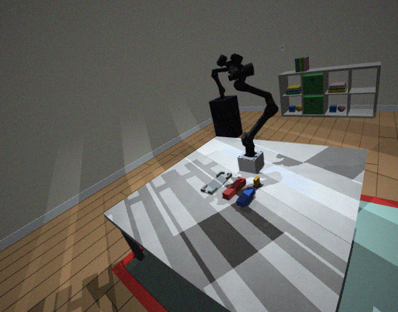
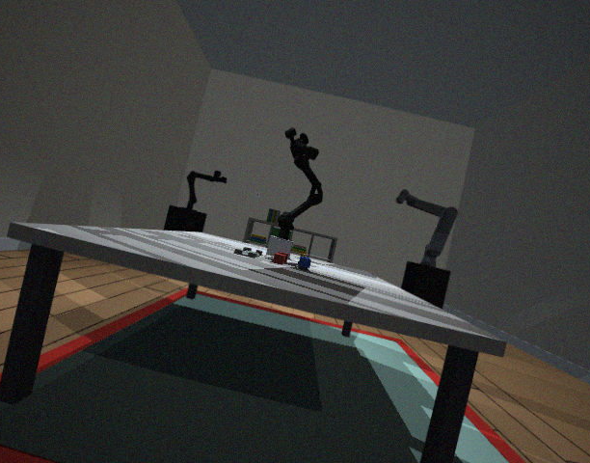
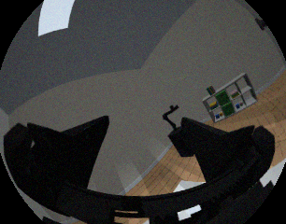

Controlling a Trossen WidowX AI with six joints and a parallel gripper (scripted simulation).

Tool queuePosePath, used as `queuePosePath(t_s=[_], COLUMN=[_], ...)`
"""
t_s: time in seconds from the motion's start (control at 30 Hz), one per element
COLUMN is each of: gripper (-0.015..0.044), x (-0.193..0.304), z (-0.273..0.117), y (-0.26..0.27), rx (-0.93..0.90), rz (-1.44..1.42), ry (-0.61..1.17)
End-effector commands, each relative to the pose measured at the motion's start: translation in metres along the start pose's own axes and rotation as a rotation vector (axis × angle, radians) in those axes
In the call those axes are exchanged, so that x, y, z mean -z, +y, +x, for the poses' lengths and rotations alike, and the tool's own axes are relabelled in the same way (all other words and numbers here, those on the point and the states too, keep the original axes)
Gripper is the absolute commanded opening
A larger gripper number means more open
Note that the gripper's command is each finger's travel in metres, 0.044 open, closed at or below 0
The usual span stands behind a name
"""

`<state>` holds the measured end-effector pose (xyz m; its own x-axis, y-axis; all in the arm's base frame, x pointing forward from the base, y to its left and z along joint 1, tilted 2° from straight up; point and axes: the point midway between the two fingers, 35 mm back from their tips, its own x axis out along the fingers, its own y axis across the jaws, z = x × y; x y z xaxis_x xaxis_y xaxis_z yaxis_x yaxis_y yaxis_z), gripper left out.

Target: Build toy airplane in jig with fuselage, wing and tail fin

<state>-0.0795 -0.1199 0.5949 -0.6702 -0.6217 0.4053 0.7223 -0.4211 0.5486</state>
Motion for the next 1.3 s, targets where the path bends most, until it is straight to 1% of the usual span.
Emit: queuePosePath(t_s=[0.0, 0.13, 0.3, 0.5, 0.67, 0.83, 0.97, 1.1, 1.27], gripper=[0.0440, 0.0440, 0.0440, 0.0440, 0.0440, 0.0440, 0.0440, 0.0440, 0.0440], x=[0.045, 0.082, 0.131, 0.189, 0.234, 0.274, 0.301, 0.323, 0.345], z=[-0.011, -0.031, -0.072, -0.138, -0.204, -0.275, -0.333, -0.390, -0.454], y=[0.062, 0.106, 0.156, 0.197, 0.213, 0.213, 0.199, 0.174, 0.126], rx=[-0.213, -0.387, -0.620, -0.896, -1.121, -1.337, -1.501, -1.655, -1.825], rz=[-0.104, -0.177, -0.261, -0.353, -0.428, -0.510, -0.584, -0.674, -0.815], ry=[0.061, 0.117, 0.205, 0.328, 0.448, 0.587, 0.711, 0.848, 1.041])
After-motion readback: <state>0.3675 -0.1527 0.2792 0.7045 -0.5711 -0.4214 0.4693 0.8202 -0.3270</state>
